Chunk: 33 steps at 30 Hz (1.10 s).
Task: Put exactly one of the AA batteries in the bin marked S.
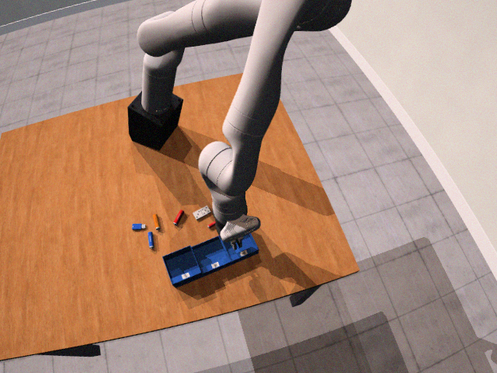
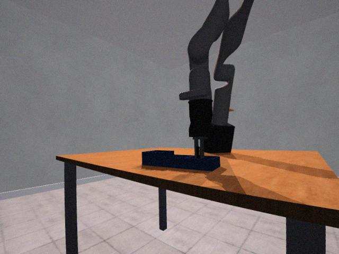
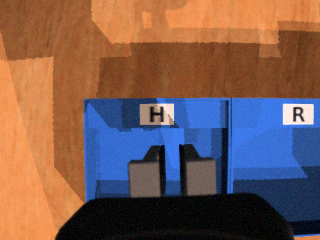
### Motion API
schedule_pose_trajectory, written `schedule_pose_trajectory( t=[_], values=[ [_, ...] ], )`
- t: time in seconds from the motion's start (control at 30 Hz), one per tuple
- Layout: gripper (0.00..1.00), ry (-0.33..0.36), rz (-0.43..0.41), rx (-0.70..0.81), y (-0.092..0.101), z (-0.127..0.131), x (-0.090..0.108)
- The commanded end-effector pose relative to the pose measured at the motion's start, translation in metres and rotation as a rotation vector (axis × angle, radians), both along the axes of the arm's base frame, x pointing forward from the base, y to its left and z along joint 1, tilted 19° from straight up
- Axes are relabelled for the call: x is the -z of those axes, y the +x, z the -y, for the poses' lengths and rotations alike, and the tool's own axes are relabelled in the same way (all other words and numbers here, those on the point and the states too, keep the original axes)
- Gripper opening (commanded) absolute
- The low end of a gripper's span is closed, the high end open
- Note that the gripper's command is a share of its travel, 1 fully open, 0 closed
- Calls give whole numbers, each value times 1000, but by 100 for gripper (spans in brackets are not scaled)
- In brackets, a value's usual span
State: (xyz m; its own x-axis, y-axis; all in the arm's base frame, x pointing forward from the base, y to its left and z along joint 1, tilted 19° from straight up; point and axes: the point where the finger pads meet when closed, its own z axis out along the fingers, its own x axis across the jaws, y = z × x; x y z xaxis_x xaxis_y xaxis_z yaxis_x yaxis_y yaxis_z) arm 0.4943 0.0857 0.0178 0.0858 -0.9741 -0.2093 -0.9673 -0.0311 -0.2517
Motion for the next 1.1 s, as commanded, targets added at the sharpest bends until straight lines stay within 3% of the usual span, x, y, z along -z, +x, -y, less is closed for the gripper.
schedule_pose_trajectory(
  t=[0.0, 0.33, 0.57, 0.87, 1.07],
  values=[
    [31, 3, 8, -1, 1, -1, -7],
    [31, 3, 8, -1, -1, 2, -17],
    [31, 3, 8, -1, -8, 8, -43],
    [31, 3, 7, -1, -9, 9, -45],
    [31, 3, 8, -1, -21, 20, -92]
  ],
)
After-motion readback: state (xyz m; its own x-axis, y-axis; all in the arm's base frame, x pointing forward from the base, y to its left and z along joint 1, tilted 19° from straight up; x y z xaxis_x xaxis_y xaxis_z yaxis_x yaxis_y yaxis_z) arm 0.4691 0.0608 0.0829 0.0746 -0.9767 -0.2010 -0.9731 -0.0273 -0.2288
